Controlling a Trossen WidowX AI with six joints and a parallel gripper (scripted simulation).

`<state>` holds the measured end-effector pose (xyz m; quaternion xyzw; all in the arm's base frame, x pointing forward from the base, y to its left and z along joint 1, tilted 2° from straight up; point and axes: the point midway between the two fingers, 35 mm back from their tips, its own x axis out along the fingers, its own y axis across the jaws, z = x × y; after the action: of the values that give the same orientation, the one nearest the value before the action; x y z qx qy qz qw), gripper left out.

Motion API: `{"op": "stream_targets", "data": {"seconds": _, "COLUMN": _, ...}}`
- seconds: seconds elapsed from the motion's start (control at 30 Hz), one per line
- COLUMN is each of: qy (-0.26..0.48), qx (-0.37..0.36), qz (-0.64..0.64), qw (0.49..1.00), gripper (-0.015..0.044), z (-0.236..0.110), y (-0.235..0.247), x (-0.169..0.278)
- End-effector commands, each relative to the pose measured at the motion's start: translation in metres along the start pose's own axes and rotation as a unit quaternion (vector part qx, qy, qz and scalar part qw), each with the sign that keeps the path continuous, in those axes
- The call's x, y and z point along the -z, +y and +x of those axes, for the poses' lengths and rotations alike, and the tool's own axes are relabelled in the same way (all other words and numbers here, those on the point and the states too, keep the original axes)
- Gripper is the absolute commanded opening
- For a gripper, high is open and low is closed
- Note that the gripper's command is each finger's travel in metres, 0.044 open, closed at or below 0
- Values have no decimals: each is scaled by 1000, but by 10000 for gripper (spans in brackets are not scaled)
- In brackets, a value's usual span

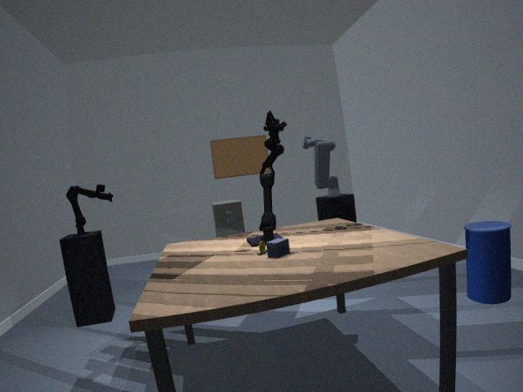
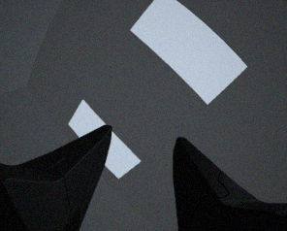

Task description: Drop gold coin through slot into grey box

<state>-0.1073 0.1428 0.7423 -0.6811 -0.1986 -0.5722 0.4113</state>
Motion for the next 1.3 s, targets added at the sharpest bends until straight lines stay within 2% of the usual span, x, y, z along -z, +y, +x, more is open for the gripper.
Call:
{"op": "stream_targets", "data": {"seconds": 0.0, "qy": 4, "qx": 52, "qz": -79, "qw": 996, "gripper": 161, "z": -2, "y": -14, "x": -26}}
{"op": "stream_targets", "data": {"seconds": 0.13, "qy": 6, "qx": 117, "qz": -169, "qw": 979, "gripper": 161, "z": -8, "y": -31, "x": -58}}
{"op": "stream_targets", "data": {"seconds": 0.4, "qy": -4, "qx": 209, "qz": -339, "qw": 917, "gripper": 161, "z": -18, "y": -33, "x": -126}}
{"op": "stream_targets", "data": {"seconds": 0.53, "qy": -12, "qx": 249, "qz": -431, "qw": 867, "gripper": 161, "z": -22, "y": -27, "x": -160}}
{"op": "stream_targets", "data": {"seconds": 0.73, "qy": -31, "qx": 339, "qz": -554, "qw": 759, "gripper": 161, "z": -43, "y": -7, "x": -233}}
{"op": "stream_targets", "data": {"seconds": 0.9, "qy": -56, "qx": 408, "qz": -636, "qw": 653, "gripper": 161, "z": -64, "y": 30, "x": -291}}
{"op": "stream_targets", "data": {"seconds": 1.27, "qy": -141, "qx": 532, "qz": -738, "qw": 389, "gripper": 161, "z": -115, "y": 165, "x": -385}}
